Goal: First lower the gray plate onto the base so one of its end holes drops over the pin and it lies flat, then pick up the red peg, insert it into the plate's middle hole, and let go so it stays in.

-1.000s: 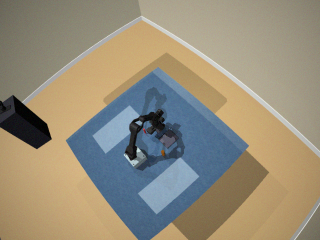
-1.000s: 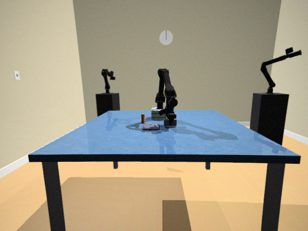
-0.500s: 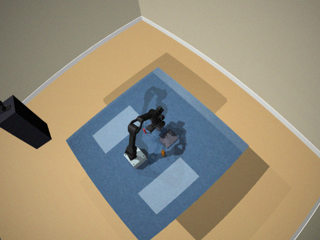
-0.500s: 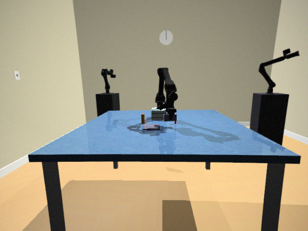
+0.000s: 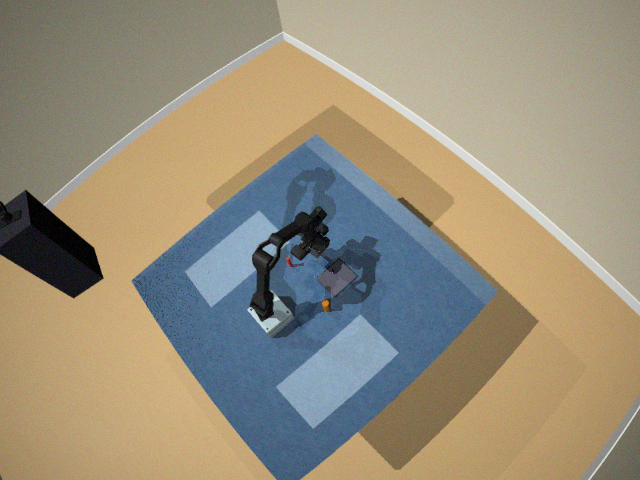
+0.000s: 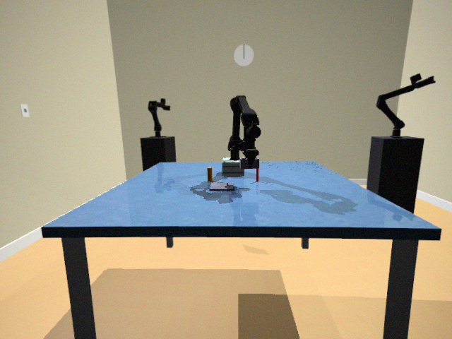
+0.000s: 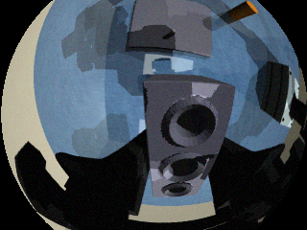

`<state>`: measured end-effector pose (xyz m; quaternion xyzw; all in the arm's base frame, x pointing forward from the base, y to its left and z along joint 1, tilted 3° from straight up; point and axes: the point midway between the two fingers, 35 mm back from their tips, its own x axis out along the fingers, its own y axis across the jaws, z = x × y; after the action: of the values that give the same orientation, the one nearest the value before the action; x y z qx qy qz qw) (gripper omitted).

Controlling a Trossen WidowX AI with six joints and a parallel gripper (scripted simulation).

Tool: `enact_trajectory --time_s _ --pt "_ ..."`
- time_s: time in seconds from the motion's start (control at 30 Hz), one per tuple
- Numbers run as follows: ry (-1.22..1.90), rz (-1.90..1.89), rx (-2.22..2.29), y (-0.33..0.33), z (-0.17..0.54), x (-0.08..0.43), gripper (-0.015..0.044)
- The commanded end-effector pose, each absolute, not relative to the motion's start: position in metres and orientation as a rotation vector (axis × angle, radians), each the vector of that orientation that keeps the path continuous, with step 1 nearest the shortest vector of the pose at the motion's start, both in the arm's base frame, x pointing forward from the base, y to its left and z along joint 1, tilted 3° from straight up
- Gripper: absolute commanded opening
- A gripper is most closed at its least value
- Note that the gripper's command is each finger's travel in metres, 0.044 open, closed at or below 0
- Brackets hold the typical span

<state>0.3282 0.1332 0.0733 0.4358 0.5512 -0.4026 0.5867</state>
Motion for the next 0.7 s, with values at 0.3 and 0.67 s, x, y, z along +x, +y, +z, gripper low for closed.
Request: enact_trajectory --time_s 0.3,0.67 --pt "1.275 -0.933 1.020 0.131 0.109 0.324 0.0000" --pt "1.239 -1.003 1.093 0.106 0.093 0.336 0.0000"
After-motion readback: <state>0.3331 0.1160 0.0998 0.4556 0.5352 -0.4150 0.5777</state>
